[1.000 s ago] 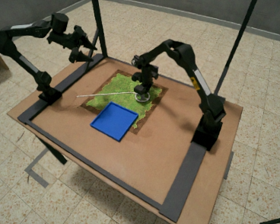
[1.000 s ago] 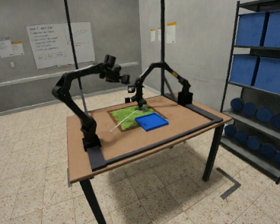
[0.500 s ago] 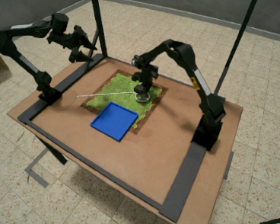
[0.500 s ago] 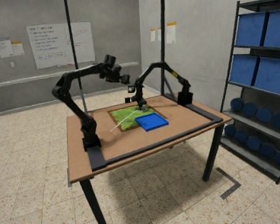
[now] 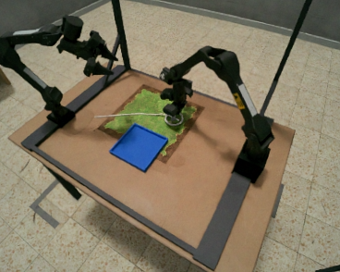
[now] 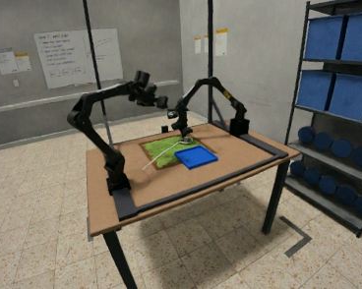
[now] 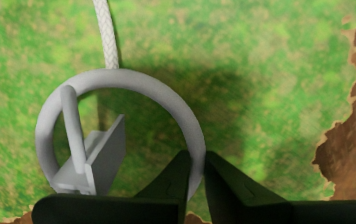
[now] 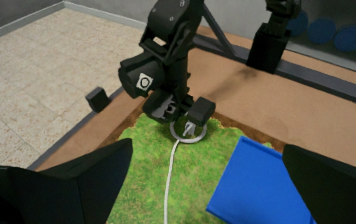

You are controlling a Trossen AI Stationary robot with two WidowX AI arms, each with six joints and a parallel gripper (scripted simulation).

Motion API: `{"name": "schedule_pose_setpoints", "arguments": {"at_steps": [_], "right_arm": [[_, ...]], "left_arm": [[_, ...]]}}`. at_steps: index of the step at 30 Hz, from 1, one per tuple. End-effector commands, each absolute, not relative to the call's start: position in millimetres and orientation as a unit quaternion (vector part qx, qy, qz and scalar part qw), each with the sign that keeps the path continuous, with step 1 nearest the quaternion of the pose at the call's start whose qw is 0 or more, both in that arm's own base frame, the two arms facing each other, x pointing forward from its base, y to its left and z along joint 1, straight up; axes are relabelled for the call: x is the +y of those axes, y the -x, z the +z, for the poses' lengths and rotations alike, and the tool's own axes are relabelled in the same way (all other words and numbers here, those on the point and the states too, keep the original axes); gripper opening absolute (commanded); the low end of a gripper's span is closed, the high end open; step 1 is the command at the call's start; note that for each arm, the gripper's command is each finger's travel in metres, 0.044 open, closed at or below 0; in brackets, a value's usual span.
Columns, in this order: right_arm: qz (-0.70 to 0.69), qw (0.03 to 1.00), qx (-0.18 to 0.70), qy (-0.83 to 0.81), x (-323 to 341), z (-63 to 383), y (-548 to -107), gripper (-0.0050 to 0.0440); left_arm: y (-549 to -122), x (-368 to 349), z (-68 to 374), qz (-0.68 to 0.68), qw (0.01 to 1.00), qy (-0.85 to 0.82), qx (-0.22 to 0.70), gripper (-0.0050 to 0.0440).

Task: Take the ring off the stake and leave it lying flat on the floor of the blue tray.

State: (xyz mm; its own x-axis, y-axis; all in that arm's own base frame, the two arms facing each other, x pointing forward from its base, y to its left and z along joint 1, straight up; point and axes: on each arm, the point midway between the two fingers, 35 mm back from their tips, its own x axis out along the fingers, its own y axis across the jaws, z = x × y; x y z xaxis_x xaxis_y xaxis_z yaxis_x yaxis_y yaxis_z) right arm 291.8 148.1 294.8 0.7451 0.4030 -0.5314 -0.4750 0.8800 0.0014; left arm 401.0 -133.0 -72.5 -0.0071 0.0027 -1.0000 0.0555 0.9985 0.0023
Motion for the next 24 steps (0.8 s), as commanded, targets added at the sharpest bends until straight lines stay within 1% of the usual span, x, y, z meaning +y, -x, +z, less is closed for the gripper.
{"name": "schedule_pose_setpoints", "arguments": {"at_steps": [1, 9, 12, 16, 24], "right_arm": [[0.237, 0.934, 0.258, 0.066, 147.5, 302.1, -290.8, 0.044], [0.237, 0.934, 0.258, 0.066, 147.5, 302.1, -290.8, 0.044], [0.237, 0.934, 0.258, 0.066, 147.5, 302.1, -290.8, 0.044], [0.237, 0.934, 0.258, 0.066, 147.5, 302.1, -290.8, 0.044], [0.237, 0.934, 0.258, 0.066, 147.5, 302.1, -290.8, 0.044]], "left_arm": [[-410.3, -136.5, -51.8, -0.027, 0.722, -0.017, 0.691, 0.0002], [-412.4, -136.8, -50.5, -0.028, 0.724, -0.017, 0.689, 0.0002], [-414.5, -131.1, -62.1, -0.023, 0.714, -0.019, 0.699, 0.0002], [-425.3, -124.1, -59.7, -0.023, 0.715, -0.019, 0.699, 0.0002], [-425.9, -125.9, -56.9, -0.025, 0.717, -0.02, 0.697, 0.0002]]}}
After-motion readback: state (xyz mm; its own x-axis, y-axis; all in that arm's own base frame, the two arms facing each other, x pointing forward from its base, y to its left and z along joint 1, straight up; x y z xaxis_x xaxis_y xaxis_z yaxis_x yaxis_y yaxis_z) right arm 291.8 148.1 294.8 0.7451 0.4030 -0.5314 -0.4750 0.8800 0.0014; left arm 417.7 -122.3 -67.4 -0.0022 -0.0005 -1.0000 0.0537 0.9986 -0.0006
